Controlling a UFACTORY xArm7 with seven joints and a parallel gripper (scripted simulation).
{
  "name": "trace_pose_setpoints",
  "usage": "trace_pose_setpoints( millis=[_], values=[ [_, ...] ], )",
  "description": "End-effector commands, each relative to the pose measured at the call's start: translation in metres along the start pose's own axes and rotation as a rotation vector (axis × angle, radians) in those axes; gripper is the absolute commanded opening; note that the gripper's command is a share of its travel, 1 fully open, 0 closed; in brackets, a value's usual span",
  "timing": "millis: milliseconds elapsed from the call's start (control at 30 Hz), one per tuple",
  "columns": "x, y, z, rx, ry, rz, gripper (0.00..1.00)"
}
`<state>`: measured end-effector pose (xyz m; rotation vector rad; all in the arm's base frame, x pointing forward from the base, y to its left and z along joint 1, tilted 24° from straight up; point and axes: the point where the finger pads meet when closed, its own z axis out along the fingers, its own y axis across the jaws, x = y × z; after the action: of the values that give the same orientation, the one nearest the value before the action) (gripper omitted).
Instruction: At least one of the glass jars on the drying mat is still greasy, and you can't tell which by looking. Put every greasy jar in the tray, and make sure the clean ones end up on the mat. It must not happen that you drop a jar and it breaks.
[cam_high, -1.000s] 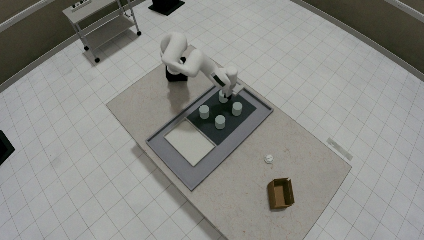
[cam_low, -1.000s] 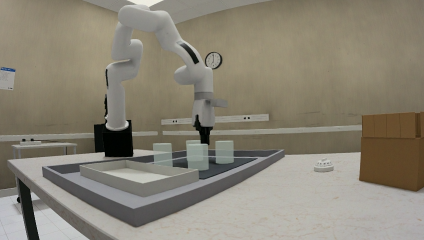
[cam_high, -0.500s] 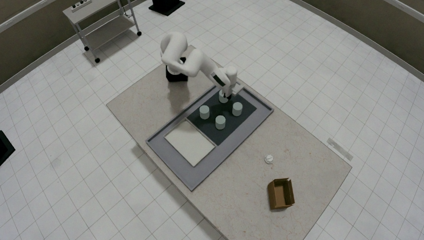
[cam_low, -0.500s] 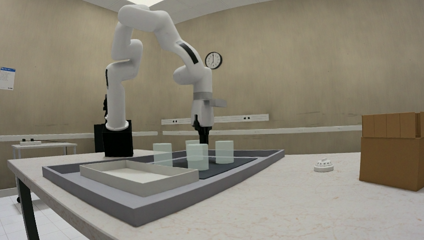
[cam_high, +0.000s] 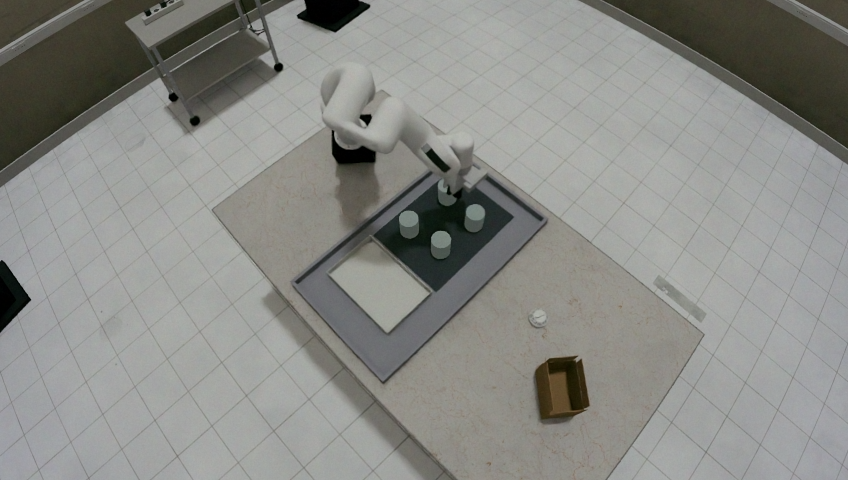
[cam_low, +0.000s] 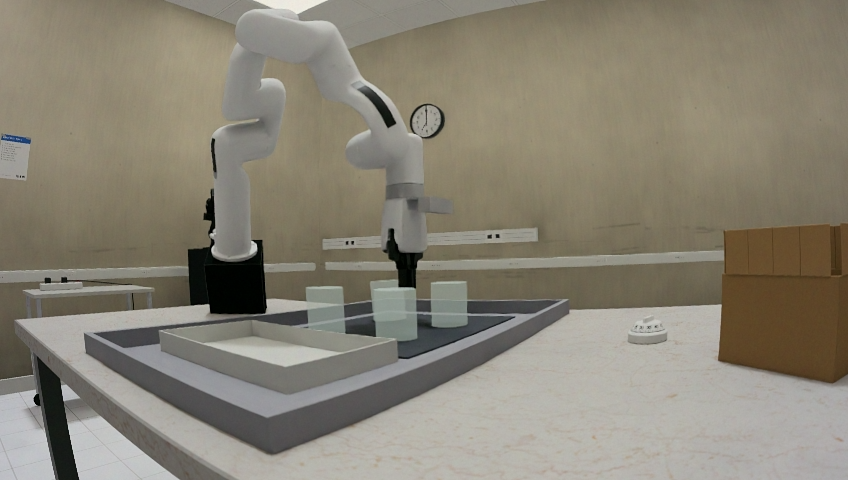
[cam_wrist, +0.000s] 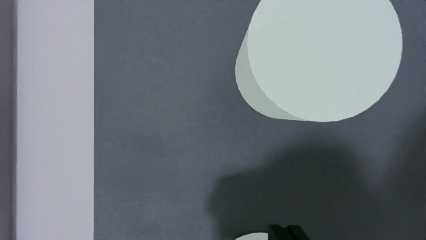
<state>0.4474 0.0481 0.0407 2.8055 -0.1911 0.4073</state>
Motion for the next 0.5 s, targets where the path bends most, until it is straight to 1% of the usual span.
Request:
trace_pose_setpoints(
  millis=[0,467],
  values=[
    [0.0005,-0.0008,-0.0014,0.001,0.003,-0.001,0.0],
    [-0.0012,-0.0008,-0.0028,0.001,0.003,-0.001,0.0]
  ],
)
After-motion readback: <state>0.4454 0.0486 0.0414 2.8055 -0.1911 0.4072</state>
